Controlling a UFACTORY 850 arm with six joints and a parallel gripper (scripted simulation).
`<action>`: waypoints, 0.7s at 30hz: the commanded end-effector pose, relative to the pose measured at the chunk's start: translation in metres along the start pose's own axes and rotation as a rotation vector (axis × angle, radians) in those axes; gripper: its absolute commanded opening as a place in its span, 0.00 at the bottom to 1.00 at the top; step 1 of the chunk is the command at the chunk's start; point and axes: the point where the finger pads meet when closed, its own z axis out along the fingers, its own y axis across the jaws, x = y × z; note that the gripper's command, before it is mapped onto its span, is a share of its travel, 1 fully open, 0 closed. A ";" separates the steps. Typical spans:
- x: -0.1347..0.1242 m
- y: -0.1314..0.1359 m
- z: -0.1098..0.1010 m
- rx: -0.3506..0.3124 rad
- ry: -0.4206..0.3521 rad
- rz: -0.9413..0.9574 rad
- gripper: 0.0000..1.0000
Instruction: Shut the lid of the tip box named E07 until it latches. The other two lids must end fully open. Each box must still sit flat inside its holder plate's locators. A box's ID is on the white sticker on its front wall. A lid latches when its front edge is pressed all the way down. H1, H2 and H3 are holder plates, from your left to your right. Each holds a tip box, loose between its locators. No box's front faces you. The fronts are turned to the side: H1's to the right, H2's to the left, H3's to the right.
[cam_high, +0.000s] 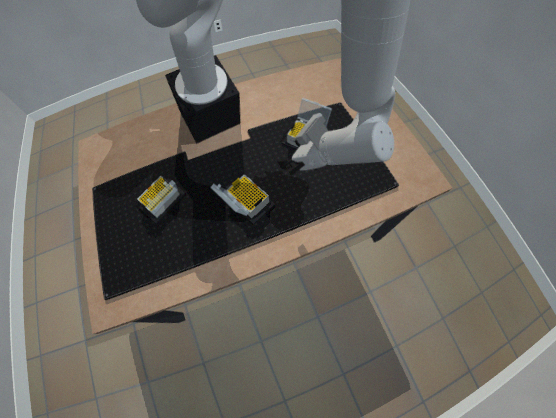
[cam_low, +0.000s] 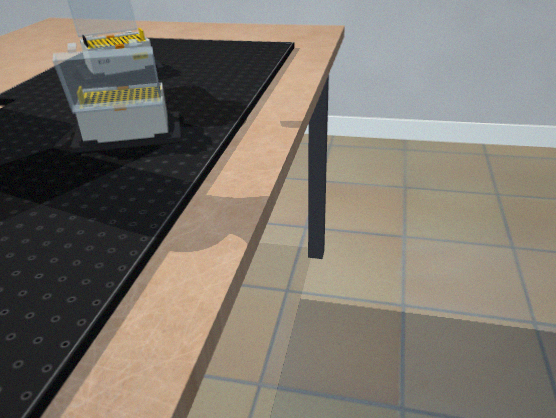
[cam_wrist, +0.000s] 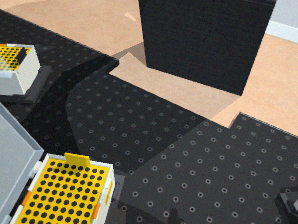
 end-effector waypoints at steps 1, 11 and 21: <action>0.001 0.000 0.001 0.136 0.001 -0.126 1.00; 0.001 0.000 0.001 0.348 0.002 -0.339 1.00; 0.001 0.000 0.001 0.536 0.003 -0.527 1.00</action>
